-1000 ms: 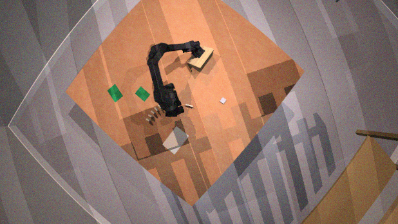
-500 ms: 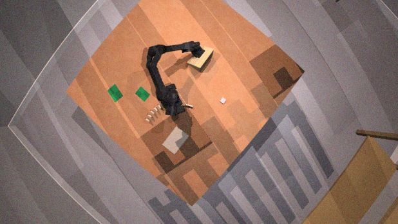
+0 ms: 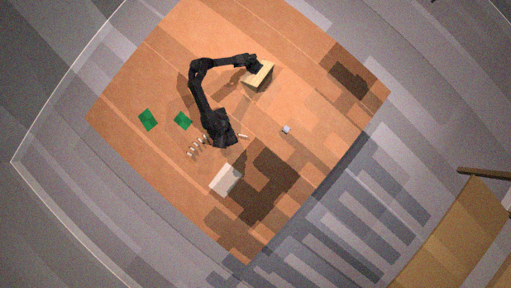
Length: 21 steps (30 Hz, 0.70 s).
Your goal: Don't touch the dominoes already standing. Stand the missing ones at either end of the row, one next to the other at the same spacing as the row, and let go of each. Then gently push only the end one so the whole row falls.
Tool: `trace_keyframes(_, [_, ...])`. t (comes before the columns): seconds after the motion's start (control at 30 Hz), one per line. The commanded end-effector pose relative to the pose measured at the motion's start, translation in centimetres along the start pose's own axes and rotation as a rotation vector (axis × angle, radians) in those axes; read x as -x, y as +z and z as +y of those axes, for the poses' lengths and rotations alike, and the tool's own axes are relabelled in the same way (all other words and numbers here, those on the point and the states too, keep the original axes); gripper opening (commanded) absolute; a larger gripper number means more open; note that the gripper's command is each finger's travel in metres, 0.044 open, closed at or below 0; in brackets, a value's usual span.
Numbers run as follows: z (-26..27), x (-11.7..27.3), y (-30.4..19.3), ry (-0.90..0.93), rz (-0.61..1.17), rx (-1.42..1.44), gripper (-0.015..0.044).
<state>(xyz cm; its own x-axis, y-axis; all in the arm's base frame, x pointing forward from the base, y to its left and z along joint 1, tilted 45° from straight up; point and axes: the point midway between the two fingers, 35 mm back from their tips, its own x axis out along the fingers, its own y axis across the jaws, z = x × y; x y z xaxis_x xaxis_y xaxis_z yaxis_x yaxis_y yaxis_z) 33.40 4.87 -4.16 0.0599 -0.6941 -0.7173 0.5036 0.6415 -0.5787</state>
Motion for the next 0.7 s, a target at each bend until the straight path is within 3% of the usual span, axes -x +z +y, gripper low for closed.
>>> trace_keyframes(0.0, [0.0,-0.1,0.1,-0.002,-0.005,0.004,0.0238])
trace_keyframes(0.27, [0.0,-0.1,0.1,-0.002,-0.005,0.004,0.044])
trace_keyframes(0.4, [0.2,0.8,0.2,0.0,-0.004,0.004,0.044])
trace_keyframes(0.67, [0.3,12.2,0.0,0.004,0.004,0.002,0.044])
